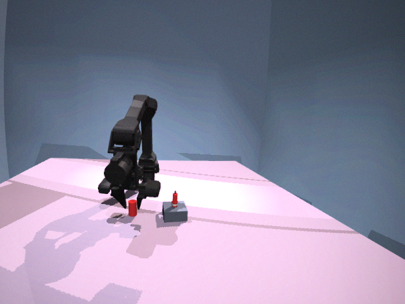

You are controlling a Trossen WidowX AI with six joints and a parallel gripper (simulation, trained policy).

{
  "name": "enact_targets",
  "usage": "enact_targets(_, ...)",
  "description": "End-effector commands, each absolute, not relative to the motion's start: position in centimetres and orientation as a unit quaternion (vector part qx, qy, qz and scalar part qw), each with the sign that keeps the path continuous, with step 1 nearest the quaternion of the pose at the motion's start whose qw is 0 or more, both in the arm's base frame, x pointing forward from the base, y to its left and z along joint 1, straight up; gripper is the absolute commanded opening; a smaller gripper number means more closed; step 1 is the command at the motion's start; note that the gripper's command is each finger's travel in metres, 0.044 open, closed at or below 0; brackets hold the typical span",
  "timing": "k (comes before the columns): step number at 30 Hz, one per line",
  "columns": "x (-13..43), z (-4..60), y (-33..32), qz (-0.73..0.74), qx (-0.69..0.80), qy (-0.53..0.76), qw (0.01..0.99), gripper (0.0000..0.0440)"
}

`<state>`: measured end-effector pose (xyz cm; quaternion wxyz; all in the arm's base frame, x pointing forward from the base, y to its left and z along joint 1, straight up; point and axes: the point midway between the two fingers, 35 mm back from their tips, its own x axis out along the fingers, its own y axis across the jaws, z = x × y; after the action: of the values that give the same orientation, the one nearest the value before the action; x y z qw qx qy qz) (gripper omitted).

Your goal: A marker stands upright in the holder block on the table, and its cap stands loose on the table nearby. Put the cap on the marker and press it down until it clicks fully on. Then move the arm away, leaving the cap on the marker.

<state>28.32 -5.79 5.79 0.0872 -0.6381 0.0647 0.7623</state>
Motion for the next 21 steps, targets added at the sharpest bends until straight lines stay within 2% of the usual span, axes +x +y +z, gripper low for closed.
enact_targets(1, 28.2, 5.9, -5.8, 0.761, -0.642, 0.066, 0.075, 0.0127)
enact_targets(4, 28.2, 6.4, -5.7, 0.757, -0.646, 0.066, 0.07, 0.0049)
enact_targets(12, 29.1, 8.8, -5.2, 0.738, -0.67, 0.063, 0.055, 0.0007)
enact_targets(21, 29.8, 11.6, -3.5, 0.723, -0.688, 0.048, 0.042, 0.0)
